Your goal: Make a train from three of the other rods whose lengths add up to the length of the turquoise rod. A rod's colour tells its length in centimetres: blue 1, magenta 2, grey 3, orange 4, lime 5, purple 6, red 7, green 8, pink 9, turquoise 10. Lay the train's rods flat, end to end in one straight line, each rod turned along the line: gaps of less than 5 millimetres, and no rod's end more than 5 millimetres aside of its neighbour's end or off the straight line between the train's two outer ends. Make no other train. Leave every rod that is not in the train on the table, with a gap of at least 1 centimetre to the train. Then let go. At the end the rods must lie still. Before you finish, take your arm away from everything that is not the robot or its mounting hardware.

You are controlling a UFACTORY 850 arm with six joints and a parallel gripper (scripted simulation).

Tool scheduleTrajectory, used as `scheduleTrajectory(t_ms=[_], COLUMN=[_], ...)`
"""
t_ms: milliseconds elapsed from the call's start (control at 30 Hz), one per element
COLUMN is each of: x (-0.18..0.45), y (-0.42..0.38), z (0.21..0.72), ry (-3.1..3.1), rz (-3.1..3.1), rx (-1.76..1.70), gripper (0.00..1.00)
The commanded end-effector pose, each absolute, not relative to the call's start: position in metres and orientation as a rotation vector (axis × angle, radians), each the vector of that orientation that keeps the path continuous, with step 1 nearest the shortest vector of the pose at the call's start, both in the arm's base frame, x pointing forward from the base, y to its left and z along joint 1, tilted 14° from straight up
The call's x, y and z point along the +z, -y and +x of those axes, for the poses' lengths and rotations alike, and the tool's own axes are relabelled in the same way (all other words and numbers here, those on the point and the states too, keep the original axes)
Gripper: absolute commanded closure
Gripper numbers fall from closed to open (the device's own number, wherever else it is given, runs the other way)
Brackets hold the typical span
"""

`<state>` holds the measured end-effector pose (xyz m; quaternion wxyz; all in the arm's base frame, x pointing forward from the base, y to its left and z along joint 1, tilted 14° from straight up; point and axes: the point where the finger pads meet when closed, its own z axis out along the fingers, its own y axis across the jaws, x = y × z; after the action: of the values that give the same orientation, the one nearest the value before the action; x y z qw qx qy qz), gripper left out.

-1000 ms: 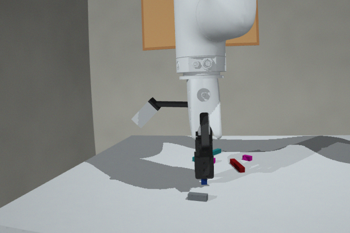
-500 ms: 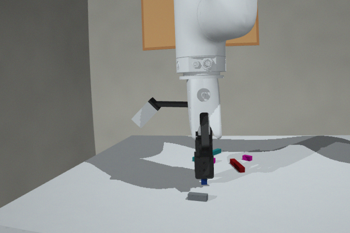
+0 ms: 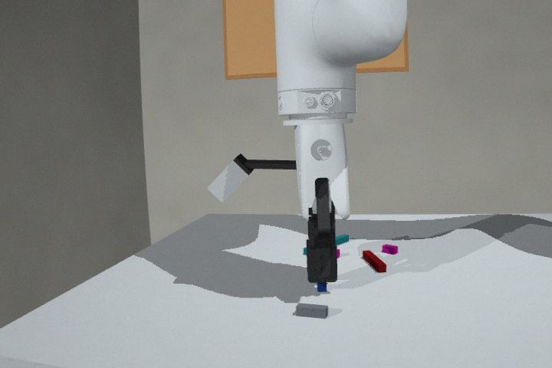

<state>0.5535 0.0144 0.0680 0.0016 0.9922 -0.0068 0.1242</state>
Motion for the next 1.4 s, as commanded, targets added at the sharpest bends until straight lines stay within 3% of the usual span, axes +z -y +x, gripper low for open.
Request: scheduleTrajectory(t_ms=[0, 1367], x=[0.069, 0.055], y=[-0.014, -0.014], z=[0.554, 0.558], ry=[0.022, 0.022], rz=[3.112, 3.112], rx=[0.394, 0.394], gripper=[0.76, 0.76])
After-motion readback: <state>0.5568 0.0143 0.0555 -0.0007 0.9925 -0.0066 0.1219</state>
